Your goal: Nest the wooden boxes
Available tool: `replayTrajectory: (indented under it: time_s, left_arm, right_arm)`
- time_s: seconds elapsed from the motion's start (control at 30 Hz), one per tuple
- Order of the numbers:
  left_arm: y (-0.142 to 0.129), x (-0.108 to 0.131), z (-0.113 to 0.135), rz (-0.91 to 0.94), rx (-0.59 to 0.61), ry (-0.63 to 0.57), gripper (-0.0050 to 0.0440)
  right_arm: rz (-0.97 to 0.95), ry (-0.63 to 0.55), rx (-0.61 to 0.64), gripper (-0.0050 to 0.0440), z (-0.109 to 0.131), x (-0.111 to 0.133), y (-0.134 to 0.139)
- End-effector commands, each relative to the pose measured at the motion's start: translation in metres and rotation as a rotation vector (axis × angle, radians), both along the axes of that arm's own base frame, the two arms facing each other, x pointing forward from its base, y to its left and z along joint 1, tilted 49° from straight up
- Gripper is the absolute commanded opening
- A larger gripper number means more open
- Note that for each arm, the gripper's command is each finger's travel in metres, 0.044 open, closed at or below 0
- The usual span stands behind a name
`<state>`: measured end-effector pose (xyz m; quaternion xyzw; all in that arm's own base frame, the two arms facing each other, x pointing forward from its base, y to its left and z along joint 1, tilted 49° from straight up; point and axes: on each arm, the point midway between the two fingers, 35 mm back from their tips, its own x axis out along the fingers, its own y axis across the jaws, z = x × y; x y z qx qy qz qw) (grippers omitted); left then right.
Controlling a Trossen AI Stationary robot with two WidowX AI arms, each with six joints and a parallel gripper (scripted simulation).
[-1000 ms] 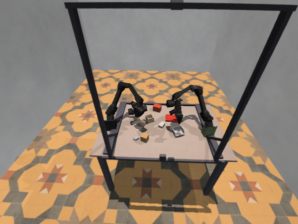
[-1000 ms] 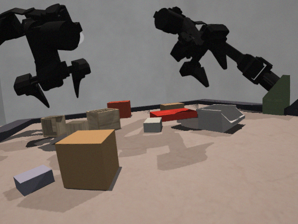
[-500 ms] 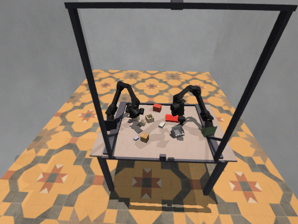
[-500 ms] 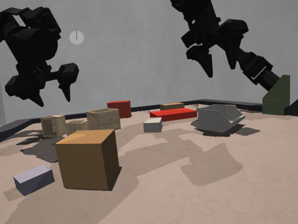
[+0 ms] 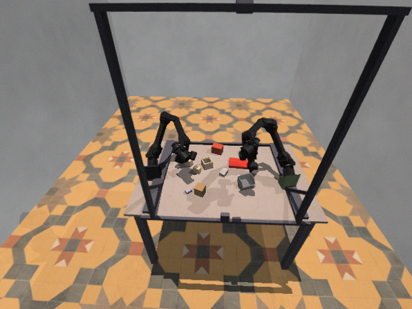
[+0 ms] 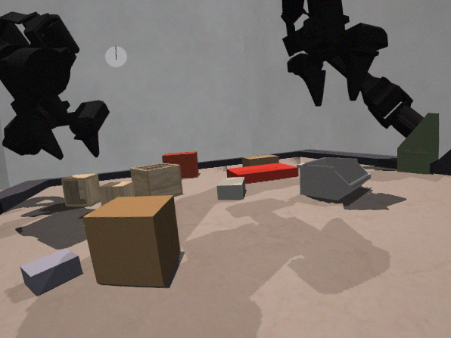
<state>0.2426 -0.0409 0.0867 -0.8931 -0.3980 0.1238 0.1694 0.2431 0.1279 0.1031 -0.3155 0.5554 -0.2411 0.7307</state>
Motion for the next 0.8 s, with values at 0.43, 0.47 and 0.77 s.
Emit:
replayTrajectory:
  time_s: [0.43, 0.47, 0.77]
  left_arm:
    - [0.008, 0.001, -0.023, 0.004, -0.001, 0.048, 0.0400]
    - [0.009, 0.001, -0.024, 0.005, -0.002, 0.051, 0.0400]
    - [0.011, 0.002, -0.035, 0.008, -0.009, 0.057, 0.0400]
  right_arm:
    - [-0.003, -0.016, 0.003, 0.0400, 0.003, 0.001, 0.002]
    - [-0.003, -0.016, 0.003, 0.0400, 0.003, 0.001, 0.002]
    - [-0.003, -0.016, 0.003, 0.0400, 0.003, 0.001, 0.002]
